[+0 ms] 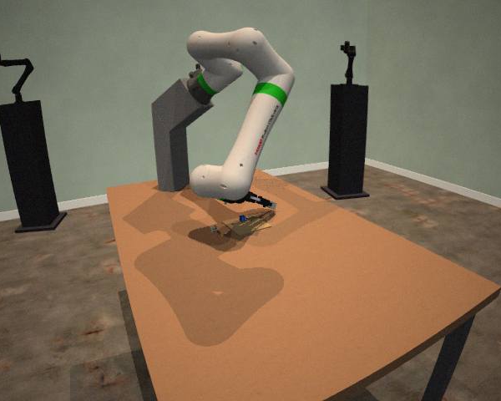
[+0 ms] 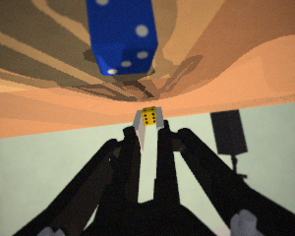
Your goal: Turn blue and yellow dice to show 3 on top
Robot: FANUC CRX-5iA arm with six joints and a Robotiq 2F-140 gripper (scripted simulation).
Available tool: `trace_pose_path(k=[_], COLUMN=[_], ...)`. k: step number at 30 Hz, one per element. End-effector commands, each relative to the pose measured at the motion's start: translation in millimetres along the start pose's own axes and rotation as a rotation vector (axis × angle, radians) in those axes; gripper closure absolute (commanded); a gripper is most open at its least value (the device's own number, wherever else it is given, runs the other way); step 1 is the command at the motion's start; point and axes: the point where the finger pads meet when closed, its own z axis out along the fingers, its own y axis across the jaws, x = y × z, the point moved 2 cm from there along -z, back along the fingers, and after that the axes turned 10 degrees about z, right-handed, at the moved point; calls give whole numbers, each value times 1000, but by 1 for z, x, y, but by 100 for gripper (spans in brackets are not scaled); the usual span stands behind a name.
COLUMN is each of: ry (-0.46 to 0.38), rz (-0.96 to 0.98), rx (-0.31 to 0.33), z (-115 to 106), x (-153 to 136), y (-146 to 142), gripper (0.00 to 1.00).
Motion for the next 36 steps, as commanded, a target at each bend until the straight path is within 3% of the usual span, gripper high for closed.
trace_pose_path(k=[1, 36], ry=[0, 0], rz=[0, 0], rx=[0, 0], z=[1, 5], x=[1, 9], y=[0, -2], gripper=[91, 91])
